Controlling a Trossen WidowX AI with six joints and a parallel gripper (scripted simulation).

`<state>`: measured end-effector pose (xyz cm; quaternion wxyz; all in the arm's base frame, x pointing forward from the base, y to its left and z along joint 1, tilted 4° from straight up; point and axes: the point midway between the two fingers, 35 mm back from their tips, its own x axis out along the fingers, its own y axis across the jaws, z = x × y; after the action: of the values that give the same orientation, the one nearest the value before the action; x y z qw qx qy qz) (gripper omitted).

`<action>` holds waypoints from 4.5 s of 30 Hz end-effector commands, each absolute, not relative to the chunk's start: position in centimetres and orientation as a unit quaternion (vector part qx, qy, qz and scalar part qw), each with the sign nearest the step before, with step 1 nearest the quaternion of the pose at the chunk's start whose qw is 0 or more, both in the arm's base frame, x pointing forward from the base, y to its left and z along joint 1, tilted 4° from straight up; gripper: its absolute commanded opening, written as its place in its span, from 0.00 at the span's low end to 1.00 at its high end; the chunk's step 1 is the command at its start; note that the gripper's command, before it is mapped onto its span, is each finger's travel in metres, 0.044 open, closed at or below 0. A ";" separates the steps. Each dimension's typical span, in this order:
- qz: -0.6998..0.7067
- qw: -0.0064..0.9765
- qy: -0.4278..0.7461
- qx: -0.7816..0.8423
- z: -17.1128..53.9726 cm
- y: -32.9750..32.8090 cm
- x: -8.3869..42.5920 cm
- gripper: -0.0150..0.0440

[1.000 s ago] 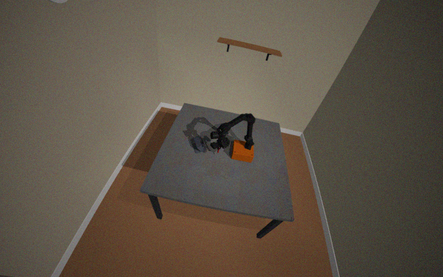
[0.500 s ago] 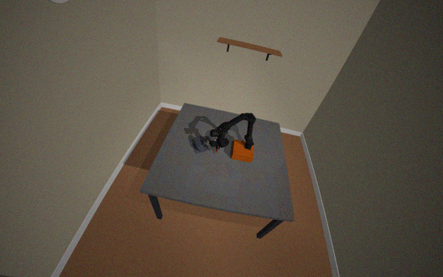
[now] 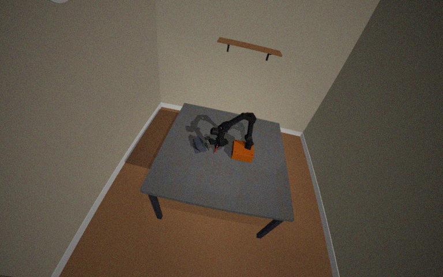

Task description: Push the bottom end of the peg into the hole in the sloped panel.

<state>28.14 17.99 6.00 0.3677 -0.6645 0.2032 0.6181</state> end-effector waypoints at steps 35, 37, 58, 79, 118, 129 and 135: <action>0.558 0.536 0.195 -0.602 5.5 14.9 31.1 0.25; 0.555 0.544 0.194 -0.599 5.5 14.7 31.2 0.25; 0.514 0.621 0.178 -0.564 5.7 12.6 32.4 0.25; 0.471 0.688 0.157 -0.529 6.2 10.4 33.1 0.25; 0.404 0.769 0.115 -0.482 7.0 7.2 33.9 0.25; 0.397 0.775 0.110 -0.478 6.6 7.5 34.8 0.25; 0.394 0.779 0.108 -0.476 6.3 7.7 35.3 0.25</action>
<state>34.98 7.60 6.54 0.7760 -0.4789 0.1063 0.3965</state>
